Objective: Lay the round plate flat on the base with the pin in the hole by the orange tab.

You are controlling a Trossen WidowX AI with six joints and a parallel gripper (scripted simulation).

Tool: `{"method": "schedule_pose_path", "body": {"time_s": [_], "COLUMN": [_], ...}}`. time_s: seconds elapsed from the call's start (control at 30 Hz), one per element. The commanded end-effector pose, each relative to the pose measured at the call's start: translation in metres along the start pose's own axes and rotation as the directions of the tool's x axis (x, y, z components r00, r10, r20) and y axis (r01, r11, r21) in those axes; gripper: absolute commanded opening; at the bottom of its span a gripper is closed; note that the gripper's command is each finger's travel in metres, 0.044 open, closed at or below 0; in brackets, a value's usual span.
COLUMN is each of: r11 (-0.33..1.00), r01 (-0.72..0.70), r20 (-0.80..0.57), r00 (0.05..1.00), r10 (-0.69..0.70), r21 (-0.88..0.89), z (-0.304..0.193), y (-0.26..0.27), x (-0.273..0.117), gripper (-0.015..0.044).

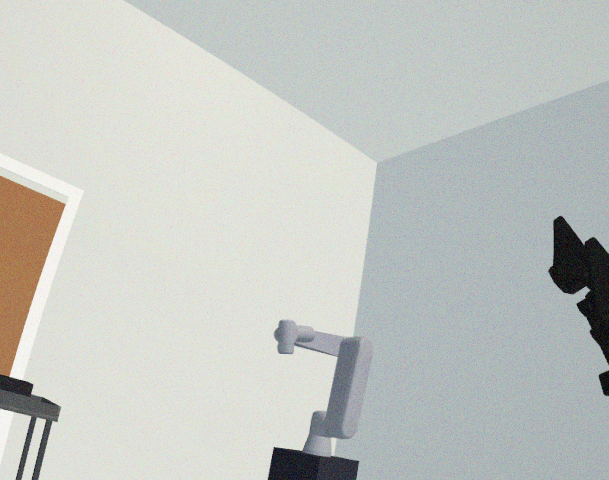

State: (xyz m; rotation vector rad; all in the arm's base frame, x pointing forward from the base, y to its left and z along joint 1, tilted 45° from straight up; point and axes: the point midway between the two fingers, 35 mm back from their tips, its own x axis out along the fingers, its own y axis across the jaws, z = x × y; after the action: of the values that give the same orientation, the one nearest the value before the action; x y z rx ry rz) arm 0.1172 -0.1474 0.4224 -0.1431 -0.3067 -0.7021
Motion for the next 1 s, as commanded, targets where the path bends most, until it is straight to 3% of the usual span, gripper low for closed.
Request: {"method": "schedule_pose_path", "body": {"time_s": [0.0,0.23,0.3,0.47,0.6,0.77,0.83,0.97], "r11": [1.0,0.989,0.987,0.963,0.946,0.896,0.887,0.831], "r01": [-0.001,-0.051,-0.058,-0.108,-0.14,-0.209,-0.214,-0.237], "r20": [-0.008,-0.33,-0.361,-0.57,-0.656,-0.778,-0.788,-0.818], "r00": [1.0,0.939,0.926,0.788,0.69,0.444,0.407,0.18], "r10": [0.001,0.095,0.109,0.234,0.305,0.444,0.461,0.547], "r21": [0.004,0.137,0.15,0.246,0.293,0.392,0.408,0.504], "z": [-0.002,-0.073,-0.081,-0.145,-0.179,-0.249,-0.257,-0.302], "y": [-0.001,-0.019,-0.02,-0.012,-0.002,0.029,0.033,0.059], "x": [0.002,0.053,0.057,0.082,0.09,0.093,0.092,0.081], "gripper": [0.0374,0.019,0.0137,0.0006,0.0,0.0,0.0,0.0]}}
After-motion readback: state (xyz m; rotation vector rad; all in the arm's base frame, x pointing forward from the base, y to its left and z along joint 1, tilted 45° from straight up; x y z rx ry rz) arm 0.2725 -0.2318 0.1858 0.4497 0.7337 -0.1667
